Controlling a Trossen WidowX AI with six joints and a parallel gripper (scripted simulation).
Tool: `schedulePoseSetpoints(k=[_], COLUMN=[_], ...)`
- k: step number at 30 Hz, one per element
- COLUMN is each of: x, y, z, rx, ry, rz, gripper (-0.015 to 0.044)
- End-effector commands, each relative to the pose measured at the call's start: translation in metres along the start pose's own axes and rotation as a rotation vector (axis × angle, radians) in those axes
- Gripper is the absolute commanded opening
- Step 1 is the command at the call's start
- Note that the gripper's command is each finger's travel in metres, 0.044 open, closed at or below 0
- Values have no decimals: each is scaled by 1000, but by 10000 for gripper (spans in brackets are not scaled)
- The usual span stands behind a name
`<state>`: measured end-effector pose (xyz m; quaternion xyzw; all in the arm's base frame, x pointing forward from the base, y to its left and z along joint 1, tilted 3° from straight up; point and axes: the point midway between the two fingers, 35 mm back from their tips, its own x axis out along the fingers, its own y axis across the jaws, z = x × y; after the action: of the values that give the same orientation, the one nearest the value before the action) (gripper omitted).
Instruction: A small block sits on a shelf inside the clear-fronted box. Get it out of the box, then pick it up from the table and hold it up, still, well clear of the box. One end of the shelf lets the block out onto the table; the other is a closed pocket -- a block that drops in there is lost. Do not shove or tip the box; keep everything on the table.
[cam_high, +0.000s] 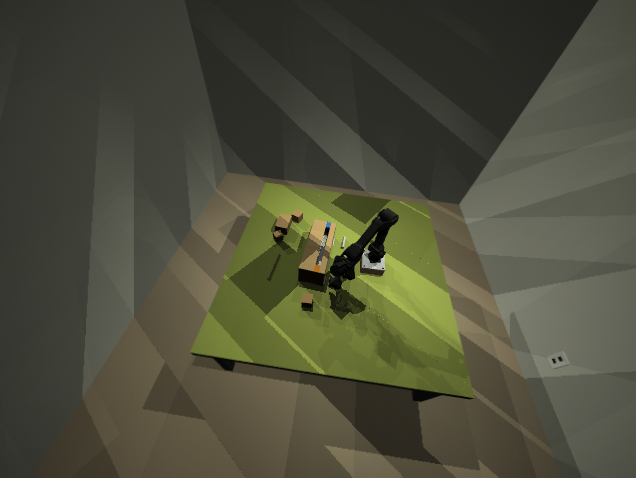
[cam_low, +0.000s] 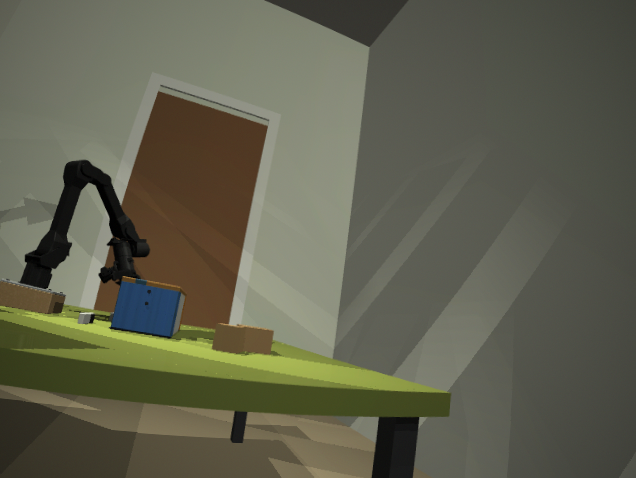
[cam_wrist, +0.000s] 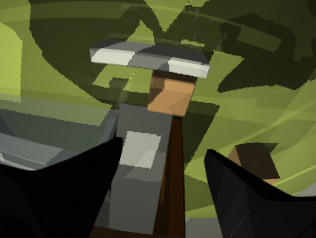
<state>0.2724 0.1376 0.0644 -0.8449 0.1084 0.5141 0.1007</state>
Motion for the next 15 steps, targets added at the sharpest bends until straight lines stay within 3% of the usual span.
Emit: schedulePoseSetpoints(k=[1,15], x=[3,24], y=[-1,-2], z=[0,10], rx=[-3,-3], ry=[6,6], rz=[-7,-7], gripper=[285,285])
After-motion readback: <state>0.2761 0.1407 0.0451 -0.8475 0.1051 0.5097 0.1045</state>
